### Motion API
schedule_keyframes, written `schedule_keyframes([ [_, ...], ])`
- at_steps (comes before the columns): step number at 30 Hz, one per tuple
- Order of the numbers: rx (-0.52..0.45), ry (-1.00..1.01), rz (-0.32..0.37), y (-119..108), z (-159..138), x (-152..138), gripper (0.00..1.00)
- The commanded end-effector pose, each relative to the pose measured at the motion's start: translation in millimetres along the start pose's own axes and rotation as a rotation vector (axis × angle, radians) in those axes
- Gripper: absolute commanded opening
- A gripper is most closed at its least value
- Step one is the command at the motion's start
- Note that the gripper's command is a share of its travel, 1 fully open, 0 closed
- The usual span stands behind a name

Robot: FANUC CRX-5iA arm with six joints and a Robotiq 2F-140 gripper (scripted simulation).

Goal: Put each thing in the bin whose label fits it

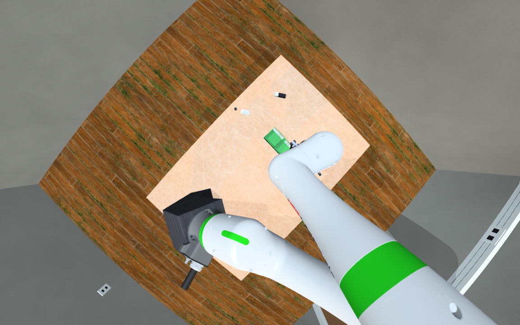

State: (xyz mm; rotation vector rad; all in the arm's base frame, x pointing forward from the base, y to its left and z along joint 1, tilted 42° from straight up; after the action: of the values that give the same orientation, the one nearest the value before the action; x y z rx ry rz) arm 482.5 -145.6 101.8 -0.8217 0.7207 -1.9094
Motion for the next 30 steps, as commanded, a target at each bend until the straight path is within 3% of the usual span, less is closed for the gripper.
schedule_keyframes([
  [1,0.029,-0.004,0.012,30,9,26,0.15],
  [5,0.029,-0.004,0.012,49,12,47,0.15],
  [15,0.029,-0.004,0.012,49,12,47,0.15],
  [30,0.029,-0.004,0.012,83,13,46,0.15],
])
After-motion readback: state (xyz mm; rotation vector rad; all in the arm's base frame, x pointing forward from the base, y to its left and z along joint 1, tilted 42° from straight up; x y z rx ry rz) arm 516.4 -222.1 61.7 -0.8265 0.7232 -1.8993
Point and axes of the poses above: the point where the finger pads meet when closed, its own y axis out along the fingers, its own x axis across the jaws, z = x × y, the point moved 3 cm from there along -y, back along the fingers, and after that the axes turned 5 degrees about y, right-handed, at the moved point
